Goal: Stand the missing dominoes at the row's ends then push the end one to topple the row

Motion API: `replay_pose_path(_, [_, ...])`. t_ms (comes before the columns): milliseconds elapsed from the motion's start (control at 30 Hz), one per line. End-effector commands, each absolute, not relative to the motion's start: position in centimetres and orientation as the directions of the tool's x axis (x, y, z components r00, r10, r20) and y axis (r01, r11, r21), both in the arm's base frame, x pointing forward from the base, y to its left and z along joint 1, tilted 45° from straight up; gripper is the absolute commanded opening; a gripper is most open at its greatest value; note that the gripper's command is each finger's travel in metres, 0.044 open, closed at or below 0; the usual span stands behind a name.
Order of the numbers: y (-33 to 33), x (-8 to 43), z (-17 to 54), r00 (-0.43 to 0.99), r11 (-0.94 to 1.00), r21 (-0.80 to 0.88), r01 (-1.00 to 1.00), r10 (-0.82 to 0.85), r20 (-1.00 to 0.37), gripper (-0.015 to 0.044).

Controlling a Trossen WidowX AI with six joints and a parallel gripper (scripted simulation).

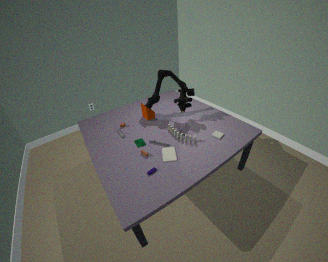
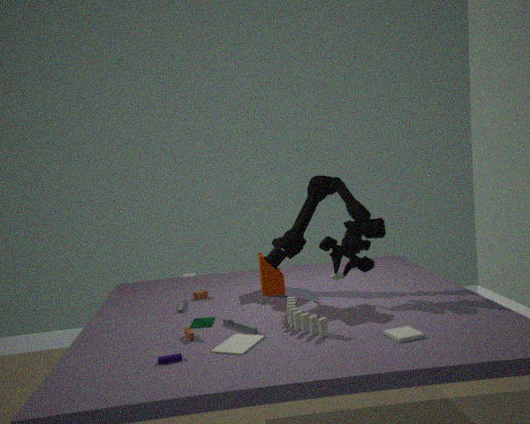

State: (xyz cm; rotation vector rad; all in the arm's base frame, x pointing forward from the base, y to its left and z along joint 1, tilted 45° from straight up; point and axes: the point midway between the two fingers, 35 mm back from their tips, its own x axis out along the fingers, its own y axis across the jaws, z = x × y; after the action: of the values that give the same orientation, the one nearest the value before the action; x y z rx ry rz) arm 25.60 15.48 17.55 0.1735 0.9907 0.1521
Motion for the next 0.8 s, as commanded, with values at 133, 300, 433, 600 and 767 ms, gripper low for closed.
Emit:
replay_pose_path(133, [16.1,25.8,18.2,0.693,0.976,0.216,-0.001,0.156,-0.703,0.0107])
replay_pose_path(300, [16.5,25.6,18.7,0.776,0.969,0.244,0.027,0.134,-0.617,0.0107])
replay_pose_path(433, [16.8,25.3,19.3,0.832,0.958,0.282,0.048,0.117,-0.542,0.0107])
replay_pose_path(600, [17.0,24.7,20.0,0.89,0.936,0.345,0.071,0.097,-0.445,0.0107])
replay_pose_path(767, [16.9,23.9,20.8,0.935,0.902,0.422,0.086,0.073,-0.348,0.0107])
